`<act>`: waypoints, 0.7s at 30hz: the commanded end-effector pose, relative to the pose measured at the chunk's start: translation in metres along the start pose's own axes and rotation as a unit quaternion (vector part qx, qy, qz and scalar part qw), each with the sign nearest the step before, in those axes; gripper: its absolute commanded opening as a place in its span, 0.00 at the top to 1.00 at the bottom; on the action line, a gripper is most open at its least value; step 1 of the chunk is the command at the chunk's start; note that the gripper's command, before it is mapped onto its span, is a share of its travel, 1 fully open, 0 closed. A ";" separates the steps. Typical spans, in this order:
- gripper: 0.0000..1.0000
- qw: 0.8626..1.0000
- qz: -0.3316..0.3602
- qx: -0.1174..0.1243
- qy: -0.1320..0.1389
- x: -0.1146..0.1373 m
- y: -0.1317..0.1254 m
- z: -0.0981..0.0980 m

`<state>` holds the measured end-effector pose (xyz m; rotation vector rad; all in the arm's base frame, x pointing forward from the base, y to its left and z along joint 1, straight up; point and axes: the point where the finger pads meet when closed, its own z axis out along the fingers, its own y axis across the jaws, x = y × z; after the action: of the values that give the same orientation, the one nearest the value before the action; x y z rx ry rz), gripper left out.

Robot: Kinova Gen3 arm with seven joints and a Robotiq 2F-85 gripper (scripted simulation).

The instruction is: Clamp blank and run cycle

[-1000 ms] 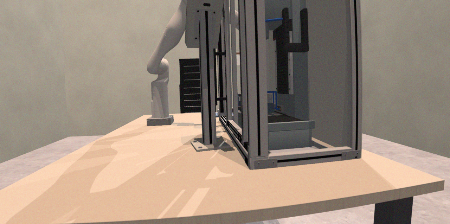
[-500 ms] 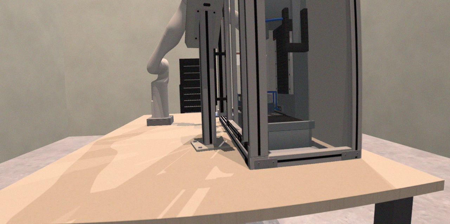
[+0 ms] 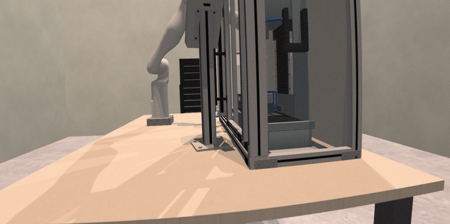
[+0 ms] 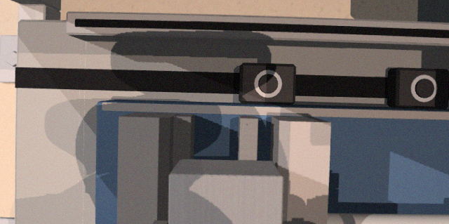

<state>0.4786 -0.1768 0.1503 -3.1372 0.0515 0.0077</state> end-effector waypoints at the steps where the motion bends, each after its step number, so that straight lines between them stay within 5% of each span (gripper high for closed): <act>1: 0.90 1.000 0.001 0.000 0.002 0.002 0.000 0.000; 21: 0.90 1.000 0.003 0.000 0.004 0.004 -0.001 0.002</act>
<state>0.4789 -0.1764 0.1492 -3.1373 0.0501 0.0092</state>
